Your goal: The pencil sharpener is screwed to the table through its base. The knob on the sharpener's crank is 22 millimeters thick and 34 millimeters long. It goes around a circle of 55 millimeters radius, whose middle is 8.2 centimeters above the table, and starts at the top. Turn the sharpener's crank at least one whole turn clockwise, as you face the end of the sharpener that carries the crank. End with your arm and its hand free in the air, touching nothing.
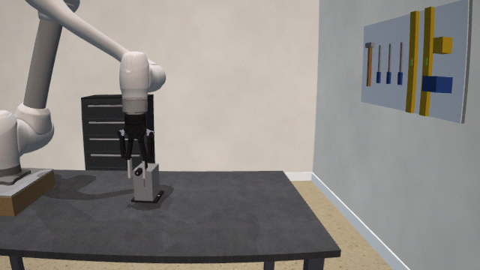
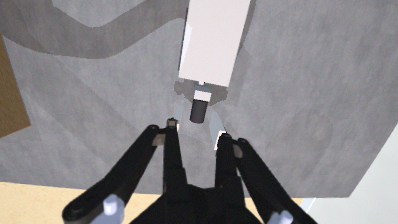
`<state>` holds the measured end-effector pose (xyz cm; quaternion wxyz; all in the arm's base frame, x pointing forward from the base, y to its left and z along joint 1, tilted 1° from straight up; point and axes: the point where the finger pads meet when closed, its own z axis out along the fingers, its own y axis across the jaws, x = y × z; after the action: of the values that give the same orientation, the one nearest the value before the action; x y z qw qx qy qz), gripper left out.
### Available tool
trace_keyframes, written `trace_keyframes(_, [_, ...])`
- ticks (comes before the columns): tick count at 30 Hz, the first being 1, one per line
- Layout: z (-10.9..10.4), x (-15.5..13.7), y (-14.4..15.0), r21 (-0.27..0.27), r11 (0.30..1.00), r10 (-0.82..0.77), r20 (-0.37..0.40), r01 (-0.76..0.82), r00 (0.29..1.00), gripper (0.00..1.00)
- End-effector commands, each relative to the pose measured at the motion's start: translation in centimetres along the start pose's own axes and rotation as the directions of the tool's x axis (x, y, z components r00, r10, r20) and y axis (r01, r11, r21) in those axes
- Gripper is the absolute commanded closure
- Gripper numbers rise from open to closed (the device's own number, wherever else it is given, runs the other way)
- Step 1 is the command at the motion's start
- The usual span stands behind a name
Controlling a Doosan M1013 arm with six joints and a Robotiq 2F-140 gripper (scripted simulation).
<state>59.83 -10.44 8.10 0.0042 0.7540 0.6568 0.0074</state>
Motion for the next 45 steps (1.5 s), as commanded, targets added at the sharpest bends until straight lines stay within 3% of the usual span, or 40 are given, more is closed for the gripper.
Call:
trace_keyframes(1, [0.0, 0.0, 0.0, 0.000, 1.000, 0.000, 0.000, 0.000, 1.000, 0.68])
trace_keyframes(26, [-0.3, 0.0, 0.0, 0.000, 1.000, 0.000, 0.000, 0.000, 1.000, 0.68])
trace_keyframes(45, [-4.1, 0.0, 0.0, 0.000, 1.000, 0.000, 0.000, 0.000, 1.000, 0.68])
